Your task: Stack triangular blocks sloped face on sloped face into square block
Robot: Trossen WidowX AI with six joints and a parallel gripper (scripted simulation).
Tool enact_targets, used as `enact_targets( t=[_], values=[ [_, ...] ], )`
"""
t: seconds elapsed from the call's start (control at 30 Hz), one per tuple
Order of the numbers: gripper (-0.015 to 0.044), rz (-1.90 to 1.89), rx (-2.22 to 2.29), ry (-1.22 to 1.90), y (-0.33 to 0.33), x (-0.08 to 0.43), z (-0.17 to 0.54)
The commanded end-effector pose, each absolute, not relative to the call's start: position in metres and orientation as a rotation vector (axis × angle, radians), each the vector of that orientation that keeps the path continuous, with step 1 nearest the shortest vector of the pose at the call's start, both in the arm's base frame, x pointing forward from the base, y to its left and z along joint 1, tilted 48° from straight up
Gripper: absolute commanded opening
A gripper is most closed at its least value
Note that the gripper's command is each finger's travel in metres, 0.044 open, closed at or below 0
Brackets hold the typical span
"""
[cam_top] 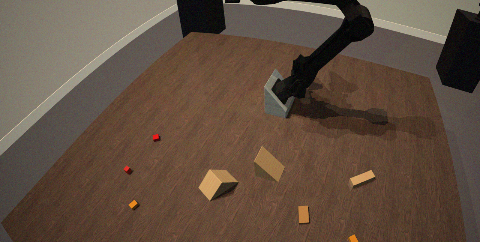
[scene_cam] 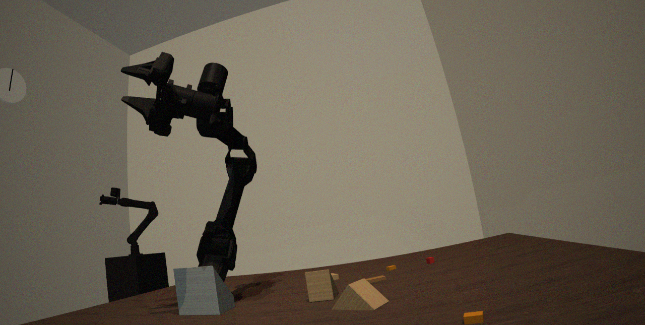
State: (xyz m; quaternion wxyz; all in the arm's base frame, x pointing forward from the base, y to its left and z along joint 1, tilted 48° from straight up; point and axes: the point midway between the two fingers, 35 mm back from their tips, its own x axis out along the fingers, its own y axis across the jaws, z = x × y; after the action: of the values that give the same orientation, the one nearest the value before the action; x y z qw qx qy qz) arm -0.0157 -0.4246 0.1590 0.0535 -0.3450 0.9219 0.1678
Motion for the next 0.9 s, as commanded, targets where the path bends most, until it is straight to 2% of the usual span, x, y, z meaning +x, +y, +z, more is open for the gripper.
enact_targets(
  t=[0.0,0.17,0.33,0.87],
  values=[
    [0.0426,0.493,-1.060,2.792,-0.425,-0.014,0.158],
    [0.0440,0.116,-1.269,2.457,-0.424,0.046,0.130],
    [0.0440,-0.149,-1.264,2.015,-0.404,0.114,0.098],
    [0.0440,-0.270,-0.775,1.342,-0.315,0.220,0.049]
  ],
)
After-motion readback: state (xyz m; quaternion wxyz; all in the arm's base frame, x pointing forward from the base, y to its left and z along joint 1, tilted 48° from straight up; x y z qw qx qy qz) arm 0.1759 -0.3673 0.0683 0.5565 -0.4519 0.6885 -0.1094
